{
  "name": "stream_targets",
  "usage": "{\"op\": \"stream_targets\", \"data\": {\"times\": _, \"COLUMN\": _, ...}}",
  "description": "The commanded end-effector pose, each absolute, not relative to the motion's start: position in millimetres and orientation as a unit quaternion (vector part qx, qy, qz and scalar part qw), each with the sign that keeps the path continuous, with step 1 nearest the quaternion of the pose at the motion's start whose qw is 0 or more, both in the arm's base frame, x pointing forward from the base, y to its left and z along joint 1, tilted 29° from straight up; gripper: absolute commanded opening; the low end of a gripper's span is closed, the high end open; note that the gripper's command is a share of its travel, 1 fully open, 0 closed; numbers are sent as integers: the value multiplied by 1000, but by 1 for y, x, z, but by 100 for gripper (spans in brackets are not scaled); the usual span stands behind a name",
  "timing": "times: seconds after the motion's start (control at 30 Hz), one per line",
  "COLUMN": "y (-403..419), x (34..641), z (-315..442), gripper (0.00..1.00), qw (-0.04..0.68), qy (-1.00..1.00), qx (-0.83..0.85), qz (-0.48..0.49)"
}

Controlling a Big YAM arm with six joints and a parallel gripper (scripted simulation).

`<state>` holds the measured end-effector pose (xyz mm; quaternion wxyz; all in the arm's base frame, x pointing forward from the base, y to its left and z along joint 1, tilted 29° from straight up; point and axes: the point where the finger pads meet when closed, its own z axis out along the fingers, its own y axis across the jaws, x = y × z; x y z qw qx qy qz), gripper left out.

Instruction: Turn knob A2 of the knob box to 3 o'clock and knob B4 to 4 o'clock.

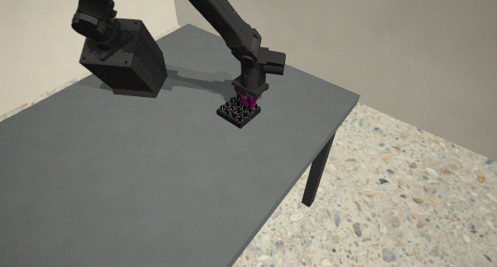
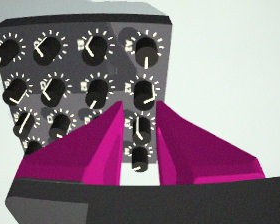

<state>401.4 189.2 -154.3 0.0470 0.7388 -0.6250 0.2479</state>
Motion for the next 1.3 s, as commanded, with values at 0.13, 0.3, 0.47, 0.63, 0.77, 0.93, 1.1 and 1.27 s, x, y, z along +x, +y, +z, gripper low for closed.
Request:
{"op": "stream_targets", "data": {"times": 0.13, "y": 206, "x": 417, "z": -149, "gripper": 18, "qw": 24, "qy": -621, "qx": 742, "qz": 251}}
{"op": "stream_targets", "data": {"times": 0.3, "y": 206, "x": 417, "z": -149, "gripper": 18, "qw": 24, "qy": -621, "qx": 742, "qz": 251}}
{"op": "stream_targets", "data": {"times": 0.47, "y": 204, "x": 419, "z": -148, "gripper": 18, "qw": 24, "qy": -623, "qx": 740, "qz": 251}}
{"op": "stream_targets", "data": {"times": 0.63, "y": 200, "x": 423, "z": -144, "gripper": 18, "qw": 23, "qy": -628, "qx": 736, "qz": 252}}
{"op": "stream_targets", "data": {"times": 0.77, "y": 206, "x": 424, "z": -139, "gripper": 18, "qw": 17, "qy": -624, "qx": 739, "qz": 253}}
{"op": "stream_targets", "data": {"times": 0.93, "y": 206, "x": 424, "z": -137, "gripper": 18, "qw": 16, "qy": -624, "qx": 740, "qz": 253}}
{"op": "stream_targets", "data": {"times": 1.1, "y": 206, "x": 424, "z": -137, "gripper": 18, "qw": 16, "qy": -624, "qx": 740, "qz": 253}}
{"op": "stream_targets", "data": {"times": 1.27, "y": 206, "x": 424, "z": -137, "gripper": 18, "qw": 16, "qy": -624, "qx": 739, "qz": 253}}
